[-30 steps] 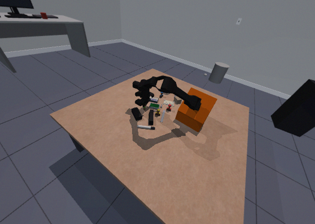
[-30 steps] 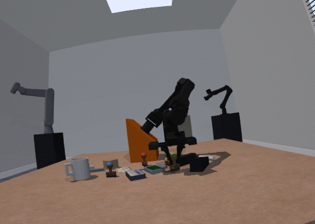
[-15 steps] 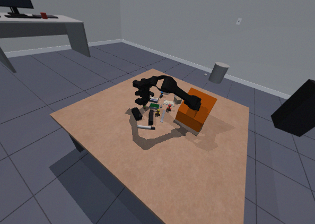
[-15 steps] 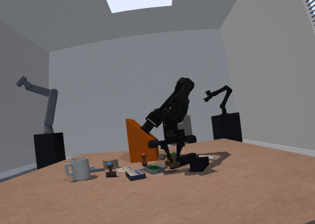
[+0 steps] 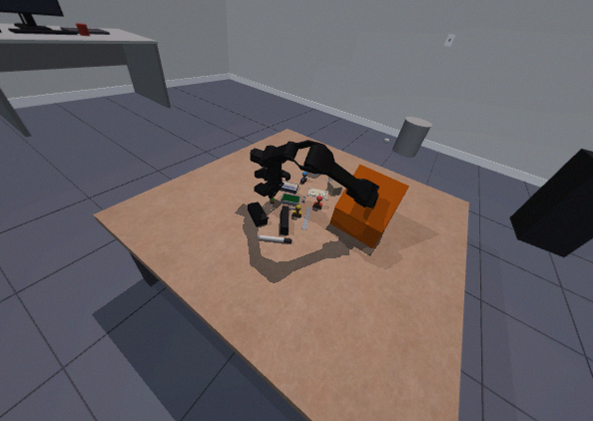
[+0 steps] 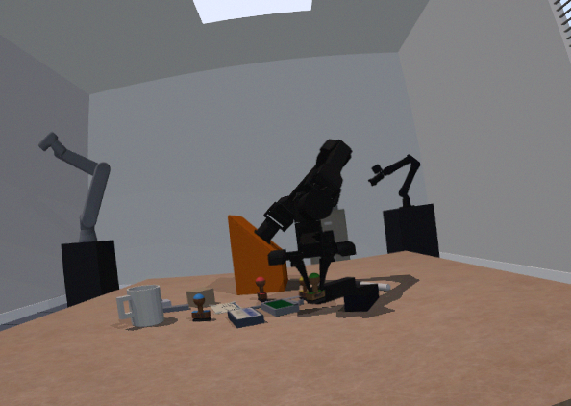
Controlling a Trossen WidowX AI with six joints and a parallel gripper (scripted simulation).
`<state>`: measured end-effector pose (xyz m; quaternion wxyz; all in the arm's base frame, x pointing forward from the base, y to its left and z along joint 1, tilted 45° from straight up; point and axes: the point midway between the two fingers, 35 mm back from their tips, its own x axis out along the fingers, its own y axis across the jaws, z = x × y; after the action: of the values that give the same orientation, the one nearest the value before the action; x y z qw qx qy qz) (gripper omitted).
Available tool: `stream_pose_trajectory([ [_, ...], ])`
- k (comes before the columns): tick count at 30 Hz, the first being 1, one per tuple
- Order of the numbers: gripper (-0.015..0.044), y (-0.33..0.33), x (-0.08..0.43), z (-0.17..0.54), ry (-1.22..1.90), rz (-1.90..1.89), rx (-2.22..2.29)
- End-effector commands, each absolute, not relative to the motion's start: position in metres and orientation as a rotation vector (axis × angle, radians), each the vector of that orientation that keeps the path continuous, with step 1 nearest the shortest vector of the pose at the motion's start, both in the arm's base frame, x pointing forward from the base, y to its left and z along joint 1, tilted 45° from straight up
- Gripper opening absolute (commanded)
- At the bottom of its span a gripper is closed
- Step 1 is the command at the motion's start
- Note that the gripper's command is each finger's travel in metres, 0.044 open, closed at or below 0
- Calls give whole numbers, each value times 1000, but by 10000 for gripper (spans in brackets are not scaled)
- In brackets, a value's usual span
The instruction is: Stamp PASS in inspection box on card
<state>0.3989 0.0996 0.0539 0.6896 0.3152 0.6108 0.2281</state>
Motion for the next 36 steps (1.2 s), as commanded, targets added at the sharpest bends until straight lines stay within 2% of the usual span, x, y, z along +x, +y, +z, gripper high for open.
stream_pose_trajectory([
  [1,0,98,399,57,1364,516,704],
  [36,0,86,396,68,1361,517,707],
])
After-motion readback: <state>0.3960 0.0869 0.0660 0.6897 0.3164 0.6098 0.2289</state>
